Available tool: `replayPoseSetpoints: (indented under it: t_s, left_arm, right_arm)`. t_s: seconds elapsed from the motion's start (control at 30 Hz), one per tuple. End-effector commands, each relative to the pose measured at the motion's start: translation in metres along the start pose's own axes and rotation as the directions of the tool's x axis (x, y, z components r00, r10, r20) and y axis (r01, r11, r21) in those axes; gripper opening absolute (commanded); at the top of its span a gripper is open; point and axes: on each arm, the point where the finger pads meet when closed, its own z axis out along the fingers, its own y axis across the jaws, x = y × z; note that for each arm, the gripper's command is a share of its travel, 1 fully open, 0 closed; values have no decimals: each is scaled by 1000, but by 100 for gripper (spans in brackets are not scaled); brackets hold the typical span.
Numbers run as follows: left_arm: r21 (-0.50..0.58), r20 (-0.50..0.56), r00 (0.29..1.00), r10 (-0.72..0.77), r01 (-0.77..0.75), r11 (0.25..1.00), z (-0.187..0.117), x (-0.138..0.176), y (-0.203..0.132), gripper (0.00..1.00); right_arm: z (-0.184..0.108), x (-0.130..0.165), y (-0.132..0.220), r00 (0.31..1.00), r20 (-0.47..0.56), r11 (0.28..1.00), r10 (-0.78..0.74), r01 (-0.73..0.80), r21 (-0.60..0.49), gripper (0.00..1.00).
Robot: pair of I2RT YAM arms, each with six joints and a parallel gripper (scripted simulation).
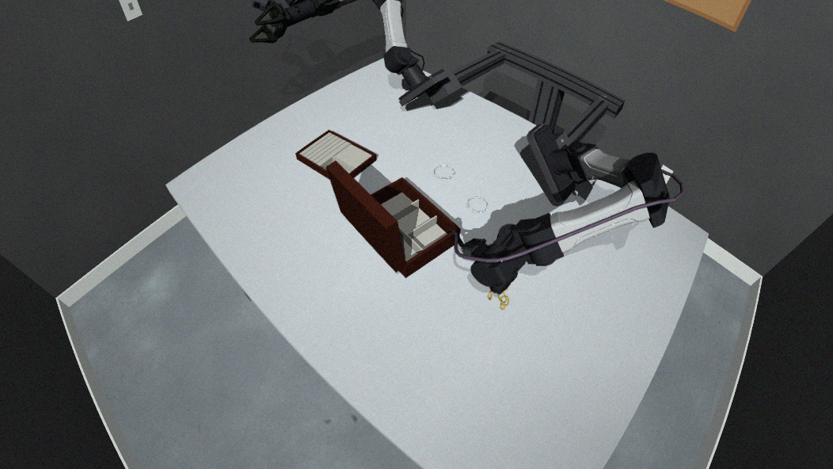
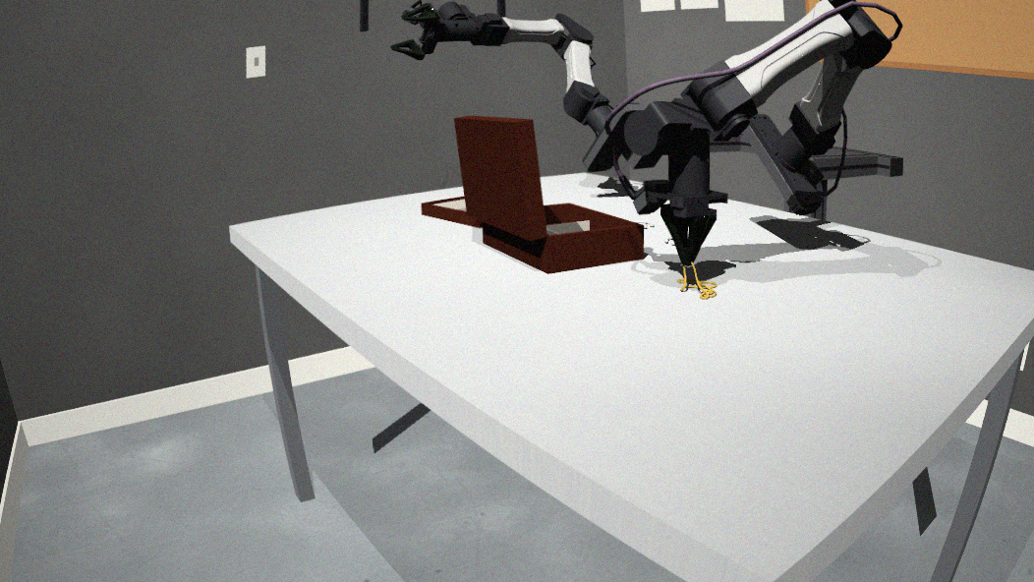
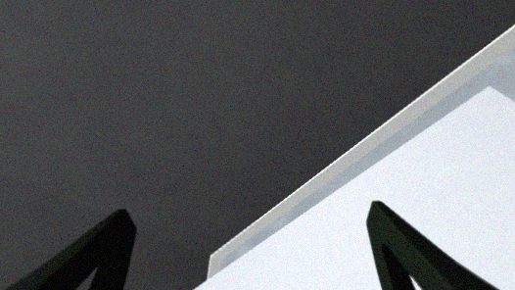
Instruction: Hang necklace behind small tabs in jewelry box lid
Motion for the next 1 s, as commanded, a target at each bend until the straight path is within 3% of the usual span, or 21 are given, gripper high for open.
replayPoseSetpoints:
  t_s: [0.0,0.47,0.53,0.97]
  left_arm:
    - [-16,-11,1000,-16,16,1000,-17,7,6,3]
    - [-1,-3,999,-36,36,999,-23,12,4,3]
    - [-20,30,992,-125,126,992,-18,5,3,3]
    - [-57,75,957,-282,286,956,-16,1,7,3]
  right_arm:
    - [-2,-12,1,1000,30,1000,-1,1,-5,100]
    - [-2,-12,1,1000,30,1000,-1,1,-5,100]
    - [-2,-12,1,1000,30,1000,-1,1,-5,100]
    - [-2,-12,1,1000,30,1000,-1,1,-5,100]
